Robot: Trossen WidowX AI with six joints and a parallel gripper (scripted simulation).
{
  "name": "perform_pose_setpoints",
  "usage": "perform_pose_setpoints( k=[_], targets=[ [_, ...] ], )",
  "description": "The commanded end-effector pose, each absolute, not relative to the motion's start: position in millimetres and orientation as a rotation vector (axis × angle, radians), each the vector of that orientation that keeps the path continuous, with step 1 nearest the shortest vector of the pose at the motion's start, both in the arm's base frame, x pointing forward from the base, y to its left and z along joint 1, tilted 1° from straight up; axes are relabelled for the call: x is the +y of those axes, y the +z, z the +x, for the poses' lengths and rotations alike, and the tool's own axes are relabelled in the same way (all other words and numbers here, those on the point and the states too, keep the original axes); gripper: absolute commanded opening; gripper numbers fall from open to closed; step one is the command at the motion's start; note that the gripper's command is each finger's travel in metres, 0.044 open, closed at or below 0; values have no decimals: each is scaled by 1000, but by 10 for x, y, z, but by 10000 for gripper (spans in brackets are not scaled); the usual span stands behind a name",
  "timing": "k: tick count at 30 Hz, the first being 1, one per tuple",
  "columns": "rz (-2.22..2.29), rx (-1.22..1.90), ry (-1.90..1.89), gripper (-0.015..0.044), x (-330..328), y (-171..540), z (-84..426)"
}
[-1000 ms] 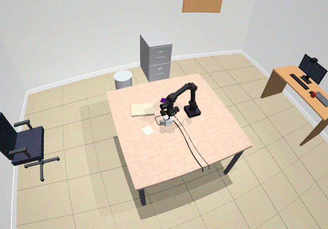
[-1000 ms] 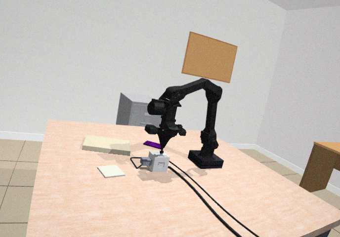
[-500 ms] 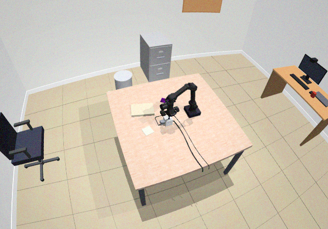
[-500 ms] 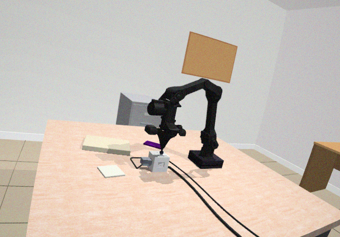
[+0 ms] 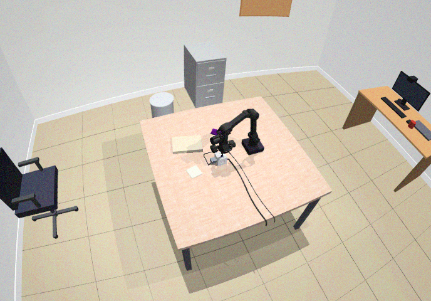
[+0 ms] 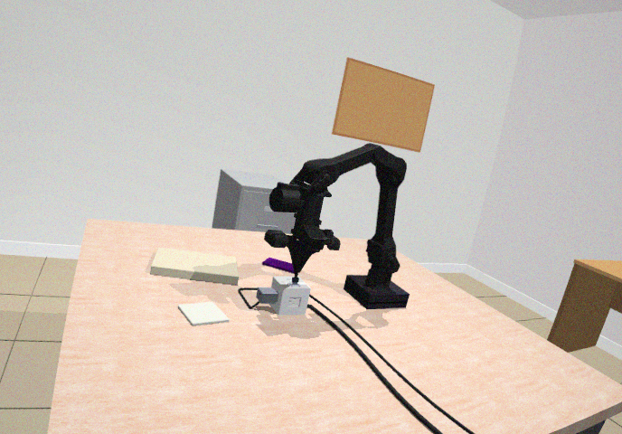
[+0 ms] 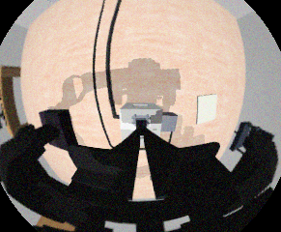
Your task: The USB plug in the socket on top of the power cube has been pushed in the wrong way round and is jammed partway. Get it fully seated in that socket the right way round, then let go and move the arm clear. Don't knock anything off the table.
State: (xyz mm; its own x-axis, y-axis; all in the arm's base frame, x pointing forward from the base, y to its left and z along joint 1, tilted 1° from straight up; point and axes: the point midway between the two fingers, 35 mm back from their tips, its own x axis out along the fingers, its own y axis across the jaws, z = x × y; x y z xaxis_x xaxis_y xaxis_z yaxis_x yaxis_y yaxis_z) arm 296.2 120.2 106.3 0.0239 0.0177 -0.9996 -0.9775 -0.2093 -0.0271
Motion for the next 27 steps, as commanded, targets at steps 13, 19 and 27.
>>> perform_pose_setpoints(
  k=[13,19,27],
  targets=[
    [-1362,1074,1345,0,1201,1039,2967],
    [-1362,1074,1345,0,1202,1032,2967],
    [-1362,1074,1345,0,1202,1022,2967]
  ],
)
